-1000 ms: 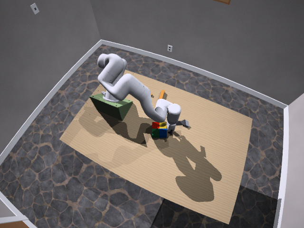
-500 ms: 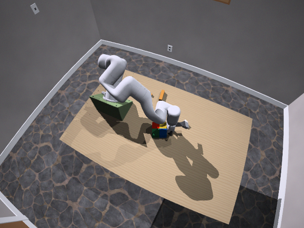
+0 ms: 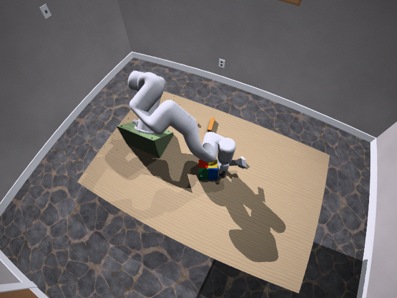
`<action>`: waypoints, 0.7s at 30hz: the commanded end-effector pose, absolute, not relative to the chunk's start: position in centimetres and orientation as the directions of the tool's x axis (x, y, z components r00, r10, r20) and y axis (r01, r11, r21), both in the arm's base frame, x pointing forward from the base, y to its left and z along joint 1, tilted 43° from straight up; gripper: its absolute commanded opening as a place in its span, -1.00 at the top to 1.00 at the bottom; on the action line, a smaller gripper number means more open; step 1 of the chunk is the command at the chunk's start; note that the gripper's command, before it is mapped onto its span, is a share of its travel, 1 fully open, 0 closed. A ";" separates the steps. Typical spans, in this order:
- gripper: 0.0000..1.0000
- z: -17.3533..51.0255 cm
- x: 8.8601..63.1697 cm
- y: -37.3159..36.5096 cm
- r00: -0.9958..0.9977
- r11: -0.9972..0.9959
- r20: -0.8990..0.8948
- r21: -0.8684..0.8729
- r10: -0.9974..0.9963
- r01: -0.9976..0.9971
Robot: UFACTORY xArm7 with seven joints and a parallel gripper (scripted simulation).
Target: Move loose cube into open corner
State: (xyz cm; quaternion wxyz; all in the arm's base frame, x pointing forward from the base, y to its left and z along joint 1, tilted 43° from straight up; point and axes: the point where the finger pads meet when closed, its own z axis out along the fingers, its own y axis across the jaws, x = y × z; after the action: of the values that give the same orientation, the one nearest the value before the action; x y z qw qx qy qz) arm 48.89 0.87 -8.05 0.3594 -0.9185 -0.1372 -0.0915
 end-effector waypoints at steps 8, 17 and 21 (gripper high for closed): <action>0.01 -8.0 49.0 0.7 0.945 -0.706 0.269 -0.633 0.184 0.317; 0.01 -8.1 48.8 0.6 0.945 -0.706 0.269 -0.633 0.184 0.317; 0.01 -8.1 48.7 0.6 0.945 -0.706 0.269 -0.633 0.184 0.317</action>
State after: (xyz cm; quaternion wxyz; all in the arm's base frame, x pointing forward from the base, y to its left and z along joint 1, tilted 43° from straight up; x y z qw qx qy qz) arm 48.64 0.79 -8.15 0.3595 -0.9185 -0.1371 -0.0914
